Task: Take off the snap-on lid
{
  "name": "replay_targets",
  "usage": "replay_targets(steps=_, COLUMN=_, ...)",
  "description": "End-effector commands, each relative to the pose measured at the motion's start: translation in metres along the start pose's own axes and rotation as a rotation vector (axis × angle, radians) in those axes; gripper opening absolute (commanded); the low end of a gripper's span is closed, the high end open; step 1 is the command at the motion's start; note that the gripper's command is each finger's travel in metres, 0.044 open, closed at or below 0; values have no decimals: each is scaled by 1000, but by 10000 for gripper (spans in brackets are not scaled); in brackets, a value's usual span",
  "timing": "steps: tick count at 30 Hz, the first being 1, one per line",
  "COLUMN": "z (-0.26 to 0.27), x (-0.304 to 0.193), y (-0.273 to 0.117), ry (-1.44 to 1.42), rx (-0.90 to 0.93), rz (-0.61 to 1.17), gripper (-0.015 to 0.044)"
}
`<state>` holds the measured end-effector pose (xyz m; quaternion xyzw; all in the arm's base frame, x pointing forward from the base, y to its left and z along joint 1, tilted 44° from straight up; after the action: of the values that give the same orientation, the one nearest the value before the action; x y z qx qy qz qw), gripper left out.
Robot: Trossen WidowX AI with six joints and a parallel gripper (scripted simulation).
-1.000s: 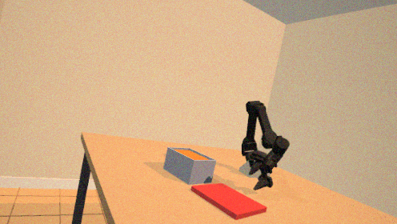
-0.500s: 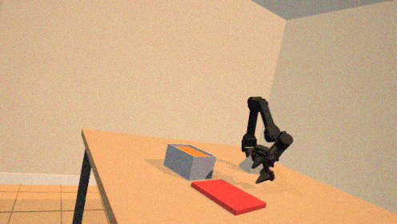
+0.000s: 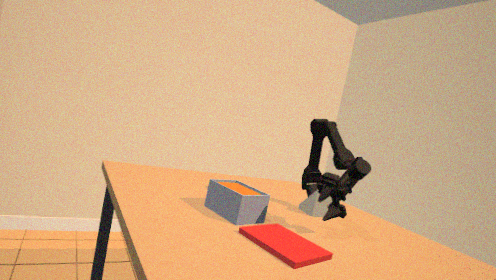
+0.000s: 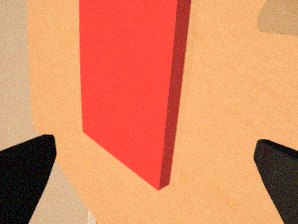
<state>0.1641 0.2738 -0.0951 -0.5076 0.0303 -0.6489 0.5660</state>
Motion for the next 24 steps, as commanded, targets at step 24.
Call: replay_targets(steps=24, z=18, x=0, y=-31, ry=10, rx=4, rz=5, gripper=440)
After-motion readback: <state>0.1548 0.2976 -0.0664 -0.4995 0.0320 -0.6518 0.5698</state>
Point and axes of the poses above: the point midway between the two fingers, 35 mm back from their tips, its own y axis out along the fingers, its own z axis across the jaws, x = y × z, the point moved 10 cm from there along -y, back along the fingers, and after that the axes turned 4 degrees about y, right-handed, at the moved point
